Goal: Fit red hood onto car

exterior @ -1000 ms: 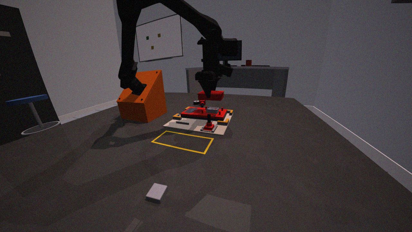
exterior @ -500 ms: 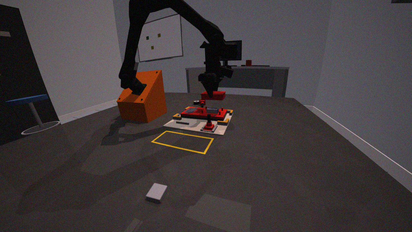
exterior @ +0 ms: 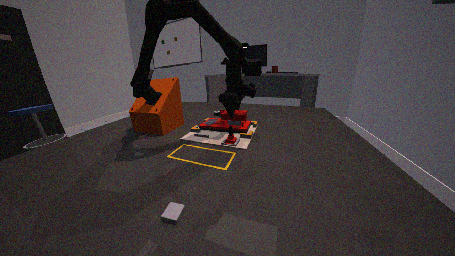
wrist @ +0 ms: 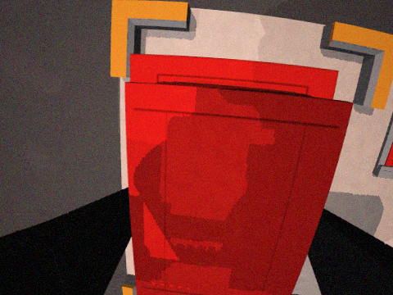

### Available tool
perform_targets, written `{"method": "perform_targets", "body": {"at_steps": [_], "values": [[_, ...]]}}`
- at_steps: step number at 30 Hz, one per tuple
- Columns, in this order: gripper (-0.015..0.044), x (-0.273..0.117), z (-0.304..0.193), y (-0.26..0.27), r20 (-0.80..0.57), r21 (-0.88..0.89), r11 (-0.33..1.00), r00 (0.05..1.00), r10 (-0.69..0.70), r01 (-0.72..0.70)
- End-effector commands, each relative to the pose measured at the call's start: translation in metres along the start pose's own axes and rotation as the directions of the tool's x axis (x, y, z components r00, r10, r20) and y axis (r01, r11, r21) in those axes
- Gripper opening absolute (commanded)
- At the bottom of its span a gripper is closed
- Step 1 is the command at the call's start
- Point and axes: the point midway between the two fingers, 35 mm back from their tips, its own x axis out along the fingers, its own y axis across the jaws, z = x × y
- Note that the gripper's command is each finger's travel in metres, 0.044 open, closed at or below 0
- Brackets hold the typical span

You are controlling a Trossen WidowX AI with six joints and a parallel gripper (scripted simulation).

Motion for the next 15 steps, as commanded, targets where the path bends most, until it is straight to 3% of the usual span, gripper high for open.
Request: {"method": "perform_targets", "body": {"at_steps": [1,15], "values": [[0.0000,0.0008,-0.0001,-0.0003,0.003,-0.005,1.000,1.000,-0.004,0.004],[0.0000,0.0008,0.0012,-0.0012,0.003,-0.005,1.000,1.000,-0.004,0.004]]}}
